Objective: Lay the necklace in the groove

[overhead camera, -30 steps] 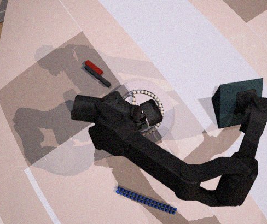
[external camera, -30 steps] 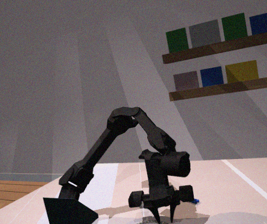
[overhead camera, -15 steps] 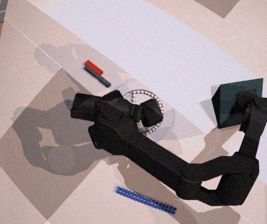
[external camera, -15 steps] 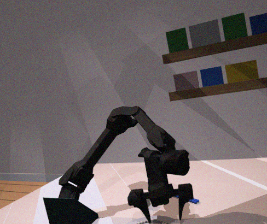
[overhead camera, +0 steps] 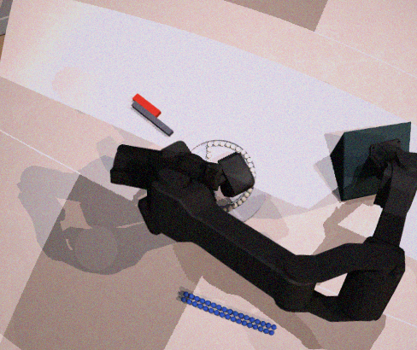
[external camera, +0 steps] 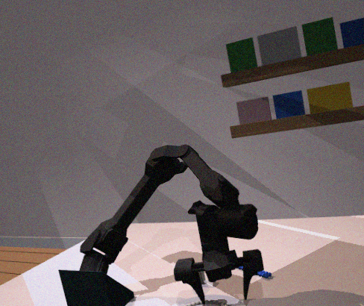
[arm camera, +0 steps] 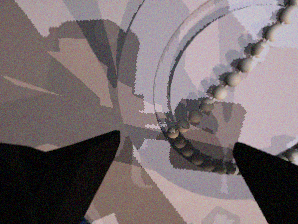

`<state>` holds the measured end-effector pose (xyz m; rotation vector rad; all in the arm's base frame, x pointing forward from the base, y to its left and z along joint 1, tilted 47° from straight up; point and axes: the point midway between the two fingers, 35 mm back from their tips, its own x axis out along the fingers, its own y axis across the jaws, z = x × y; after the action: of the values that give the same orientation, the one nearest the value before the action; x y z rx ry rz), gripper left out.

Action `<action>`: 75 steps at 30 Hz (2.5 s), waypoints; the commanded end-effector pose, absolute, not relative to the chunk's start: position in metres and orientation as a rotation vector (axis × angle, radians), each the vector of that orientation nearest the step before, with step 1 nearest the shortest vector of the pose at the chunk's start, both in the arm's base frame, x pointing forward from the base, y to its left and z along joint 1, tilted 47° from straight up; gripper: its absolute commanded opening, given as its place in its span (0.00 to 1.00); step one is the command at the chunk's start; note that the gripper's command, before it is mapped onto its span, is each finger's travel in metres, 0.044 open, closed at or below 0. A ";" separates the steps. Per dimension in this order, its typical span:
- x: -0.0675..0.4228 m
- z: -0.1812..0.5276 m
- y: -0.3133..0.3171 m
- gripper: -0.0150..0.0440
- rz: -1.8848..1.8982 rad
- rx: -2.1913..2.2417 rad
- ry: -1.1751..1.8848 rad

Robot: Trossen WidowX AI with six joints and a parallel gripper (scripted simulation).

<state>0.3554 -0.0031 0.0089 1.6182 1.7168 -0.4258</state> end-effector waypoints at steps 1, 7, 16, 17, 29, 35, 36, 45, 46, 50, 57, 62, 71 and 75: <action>0.356 0.010 -0.006 0.82 -0.247 1.477 1.700; 0.355 0.013 -0.013 0.56 0.225 1.049 1.594; 0.353 0.017 -0.023 0.46 0.817 0.380 1.289; 0.353 0.017 -0.024 0.46 0.849 0.338 1.265; 0.352 0.020 -0.032 0.46 1.204 -0.184 0.922; 0.351 0.021 -0.033 0.46 1.254 -0.269 0.859; 0.351 0.021 -0.033 0.46 1.254 -0.269 0.859; 0.351 0.021 -0.033 0.46 1.254 -0.269 0.859; 0.351 0.021 -0.033 0.46 1.254 -0.269 0.859; 0.351 0.020 -0.032 0.46 1.254 -0.269 0.859; 0.353 0.015 -0.027 0.46 1.253 -0.274 0.853; 0.353 0.011 -0.023 0.46 1.253 -0.273 0.854; 0.354 0.001 -0.013 0.46 1.254 -0.270 0.856; 0.354 -0.003 -0.008 0.46 1.254 -0.269 0.857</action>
<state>0.3540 -0.0119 0.0000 -0.2805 0.8567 1.2566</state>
